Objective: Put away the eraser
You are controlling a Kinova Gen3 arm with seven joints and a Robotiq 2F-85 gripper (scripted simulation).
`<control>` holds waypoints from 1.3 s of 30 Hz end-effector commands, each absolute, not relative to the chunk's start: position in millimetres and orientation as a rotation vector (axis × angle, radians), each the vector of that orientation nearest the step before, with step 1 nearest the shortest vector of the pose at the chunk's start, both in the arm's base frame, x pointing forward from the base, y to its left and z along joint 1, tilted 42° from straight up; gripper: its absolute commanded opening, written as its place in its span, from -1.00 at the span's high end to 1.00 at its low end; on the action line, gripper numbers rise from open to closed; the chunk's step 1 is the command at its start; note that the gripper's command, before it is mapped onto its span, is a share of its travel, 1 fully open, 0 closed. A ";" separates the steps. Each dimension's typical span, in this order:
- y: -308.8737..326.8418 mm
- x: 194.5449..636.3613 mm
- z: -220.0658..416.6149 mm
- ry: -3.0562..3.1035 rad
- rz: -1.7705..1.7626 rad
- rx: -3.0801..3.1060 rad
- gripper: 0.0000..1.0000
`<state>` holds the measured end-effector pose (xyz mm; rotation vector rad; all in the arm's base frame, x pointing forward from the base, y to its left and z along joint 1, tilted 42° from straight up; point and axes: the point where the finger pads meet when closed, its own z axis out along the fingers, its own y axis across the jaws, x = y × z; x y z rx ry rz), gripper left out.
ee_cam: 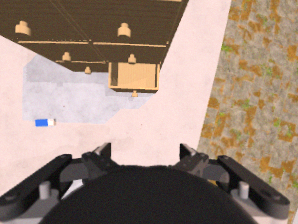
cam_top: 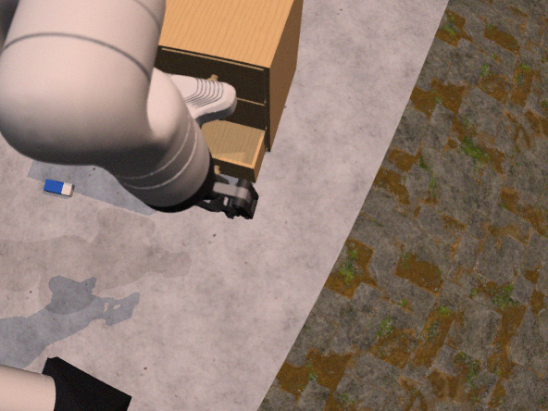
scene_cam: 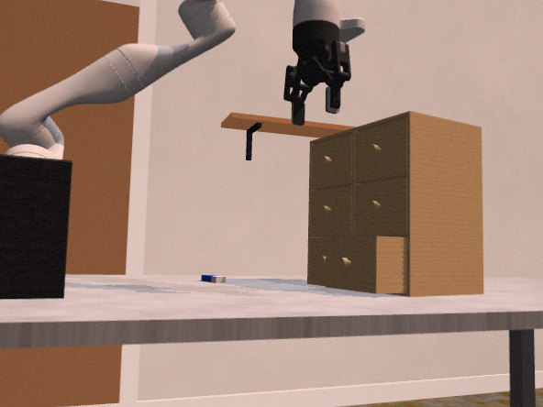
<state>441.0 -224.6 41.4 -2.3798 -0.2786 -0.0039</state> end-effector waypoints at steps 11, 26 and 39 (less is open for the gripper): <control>-226.2 437.9 44.2 -0.262 0.005 -2.379 -1.00; -226.2 437.9 44.2 -0.262 0.005 -2.379 -1.00; -225.5 427.7 42.2 -0.269 -0.007 -2.393 -1.00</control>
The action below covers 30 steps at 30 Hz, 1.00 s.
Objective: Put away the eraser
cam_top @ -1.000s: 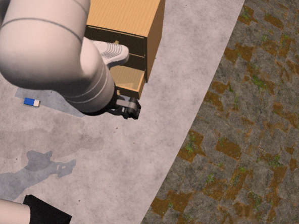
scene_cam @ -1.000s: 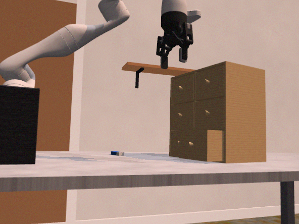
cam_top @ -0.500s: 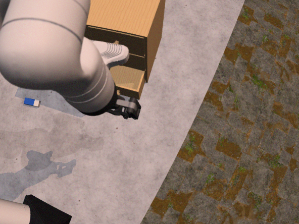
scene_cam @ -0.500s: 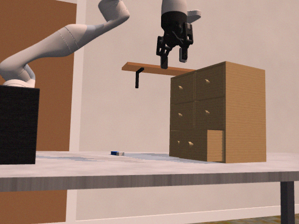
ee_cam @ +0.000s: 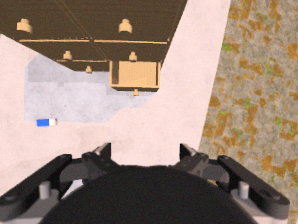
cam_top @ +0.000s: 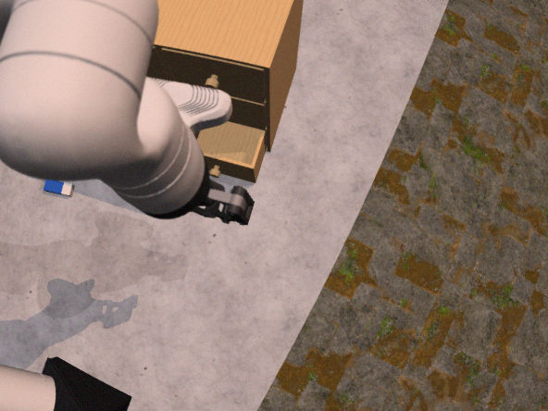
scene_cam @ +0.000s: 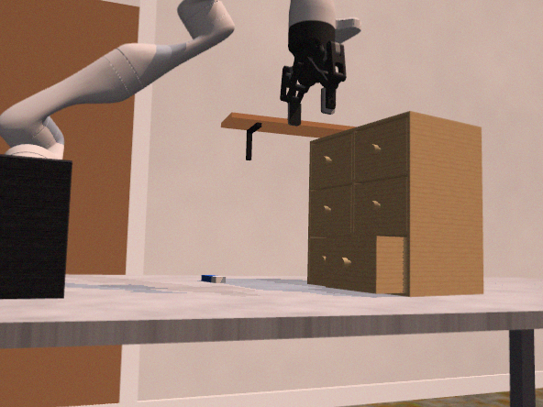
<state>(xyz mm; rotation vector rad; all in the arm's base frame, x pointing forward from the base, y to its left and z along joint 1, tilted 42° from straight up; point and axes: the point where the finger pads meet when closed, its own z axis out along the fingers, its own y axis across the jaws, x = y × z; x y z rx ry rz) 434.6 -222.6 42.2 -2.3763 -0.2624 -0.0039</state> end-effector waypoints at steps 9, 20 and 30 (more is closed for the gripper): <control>-212.9 384.6 35.1 -0.269 -0.006 -2.393 -1.00; -193.9 318.6 24.4 -0.271 0.000 -2.394 -1.00; -190.3 316.1 24.1 -0.265 -0.003 -2.383 -1.00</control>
